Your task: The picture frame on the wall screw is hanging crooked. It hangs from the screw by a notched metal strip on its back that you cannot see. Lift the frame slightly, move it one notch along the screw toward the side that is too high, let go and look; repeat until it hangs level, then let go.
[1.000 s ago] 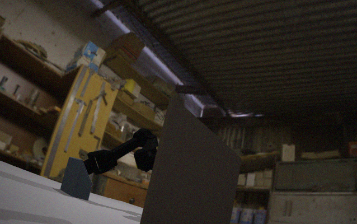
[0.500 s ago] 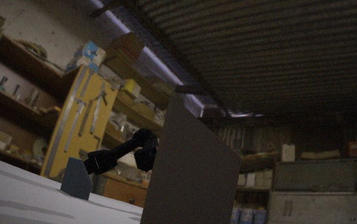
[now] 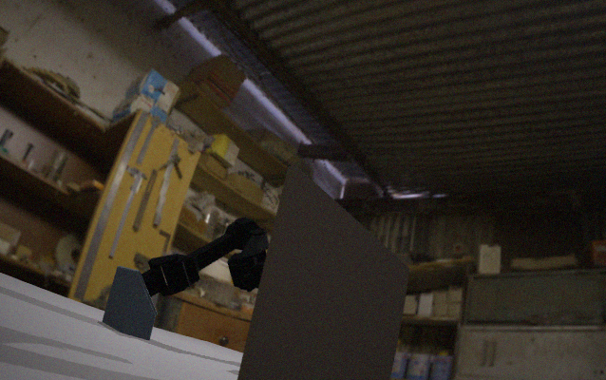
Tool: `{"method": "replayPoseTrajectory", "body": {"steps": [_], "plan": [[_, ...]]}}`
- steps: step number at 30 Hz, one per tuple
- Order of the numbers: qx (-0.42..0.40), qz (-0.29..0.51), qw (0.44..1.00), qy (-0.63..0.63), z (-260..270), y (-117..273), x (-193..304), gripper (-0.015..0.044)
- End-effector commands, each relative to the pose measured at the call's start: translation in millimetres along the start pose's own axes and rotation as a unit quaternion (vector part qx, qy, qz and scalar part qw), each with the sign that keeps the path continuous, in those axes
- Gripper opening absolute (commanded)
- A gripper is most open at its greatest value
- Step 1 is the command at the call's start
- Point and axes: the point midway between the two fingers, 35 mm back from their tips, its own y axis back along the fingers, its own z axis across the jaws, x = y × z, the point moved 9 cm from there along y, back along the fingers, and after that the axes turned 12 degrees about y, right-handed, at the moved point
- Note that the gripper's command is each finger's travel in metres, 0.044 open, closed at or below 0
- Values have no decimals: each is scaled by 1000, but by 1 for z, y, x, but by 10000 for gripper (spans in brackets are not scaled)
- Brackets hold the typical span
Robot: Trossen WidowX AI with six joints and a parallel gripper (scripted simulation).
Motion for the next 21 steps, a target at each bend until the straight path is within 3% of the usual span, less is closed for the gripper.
{"method": "replayPoseTrajectory", "body": {"steps": [1,21], "plan": [[0,2,1000,-2,0,-1,1,260],[0,2,1000,-2,0,-1,1,140]]}}
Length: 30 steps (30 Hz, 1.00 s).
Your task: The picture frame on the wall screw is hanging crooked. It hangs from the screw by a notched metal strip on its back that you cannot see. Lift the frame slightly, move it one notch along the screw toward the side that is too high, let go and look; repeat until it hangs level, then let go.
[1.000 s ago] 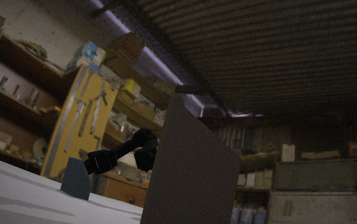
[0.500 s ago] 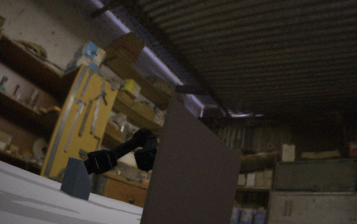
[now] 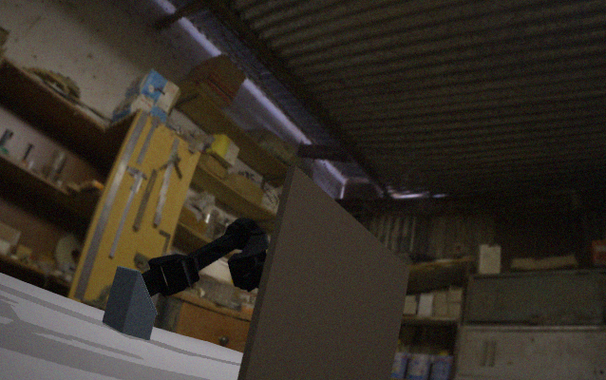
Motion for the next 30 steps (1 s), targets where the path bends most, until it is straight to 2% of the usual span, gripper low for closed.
{"method": "replayPoseTrajectory", "body": {"steps": [1,11,14,30], "plan": [[1,2,1000,-2,0,-1,1,133],[1,2,1000,-2,0,-1,1,67],[1,2,1000,-2,0,-1,1,0],[1,2,1000,-2,3,0,-1,0]]}}
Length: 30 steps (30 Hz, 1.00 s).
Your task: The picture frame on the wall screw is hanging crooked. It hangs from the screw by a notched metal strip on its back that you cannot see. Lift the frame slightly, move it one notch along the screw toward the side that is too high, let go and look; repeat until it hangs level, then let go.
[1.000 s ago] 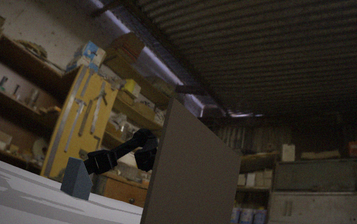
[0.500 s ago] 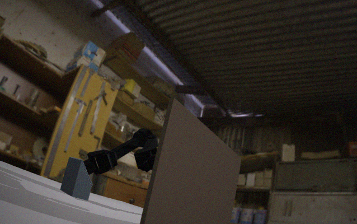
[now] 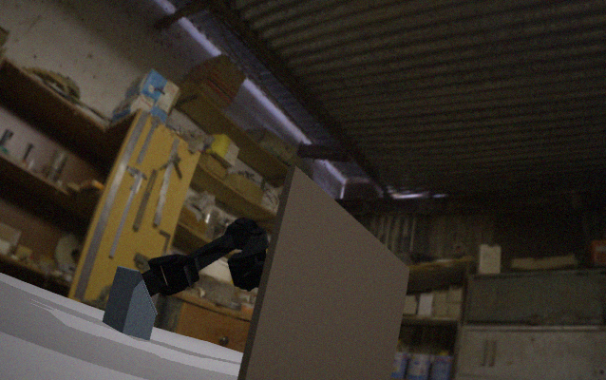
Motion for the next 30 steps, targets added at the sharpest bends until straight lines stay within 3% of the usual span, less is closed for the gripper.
{"method": "replayPoseTrajectory", "body": {"steps": [1,30], "plan": [[-2,0,1000,-2,2,0,0,0],[-2,0,1000,-1,8,0,-2,0]]}}
